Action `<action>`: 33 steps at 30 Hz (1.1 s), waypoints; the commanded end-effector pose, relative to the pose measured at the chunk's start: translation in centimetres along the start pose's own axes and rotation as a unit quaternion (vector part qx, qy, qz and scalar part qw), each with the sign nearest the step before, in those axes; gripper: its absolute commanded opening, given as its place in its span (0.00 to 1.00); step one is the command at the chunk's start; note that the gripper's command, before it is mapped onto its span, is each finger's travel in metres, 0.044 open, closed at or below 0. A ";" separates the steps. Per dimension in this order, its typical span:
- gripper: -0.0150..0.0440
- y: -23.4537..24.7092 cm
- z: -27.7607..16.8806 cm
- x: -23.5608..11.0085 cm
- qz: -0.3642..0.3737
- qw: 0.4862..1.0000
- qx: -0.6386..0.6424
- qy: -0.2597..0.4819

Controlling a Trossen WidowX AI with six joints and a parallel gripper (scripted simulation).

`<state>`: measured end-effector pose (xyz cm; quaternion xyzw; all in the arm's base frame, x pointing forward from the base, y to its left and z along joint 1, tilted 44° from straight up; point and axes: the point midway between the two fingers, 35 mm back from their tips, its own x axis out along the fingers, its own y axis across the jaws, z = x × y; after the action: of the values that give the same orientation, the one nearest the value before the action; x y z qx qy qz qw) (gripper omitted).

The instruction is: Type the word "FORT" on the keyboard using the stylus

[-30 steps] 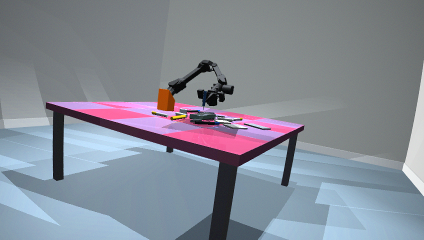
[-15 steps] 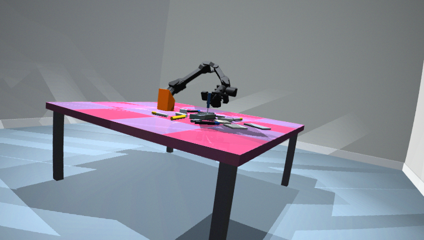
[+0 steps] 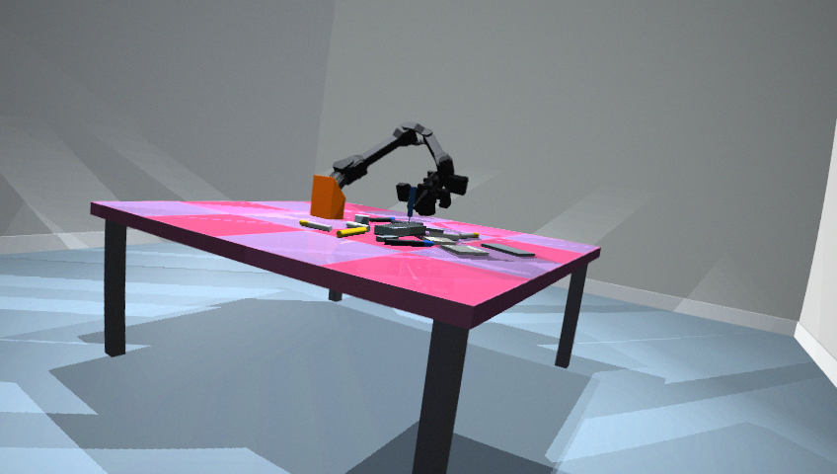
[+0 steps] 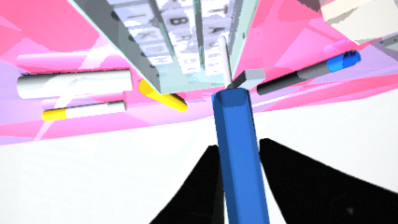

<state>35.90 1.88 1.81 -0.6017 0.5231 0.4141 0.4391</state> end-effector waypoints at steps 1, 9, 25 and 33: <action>0.39 0.0 0.1 0.3 0.003 1.000 0.000 0.002; 0.39 0.0 0.4 0.4 0.003 1.000 0.000 0.002; 0.39 0.0 0.8 0.7 0.003 1.000 0.000 0.002; 0.39 0.1 1.1 0.8 0.003 1.000 0.000 0.002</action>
<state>35.95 2.61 1.01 -0.6011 0.5234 0.4145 0.4392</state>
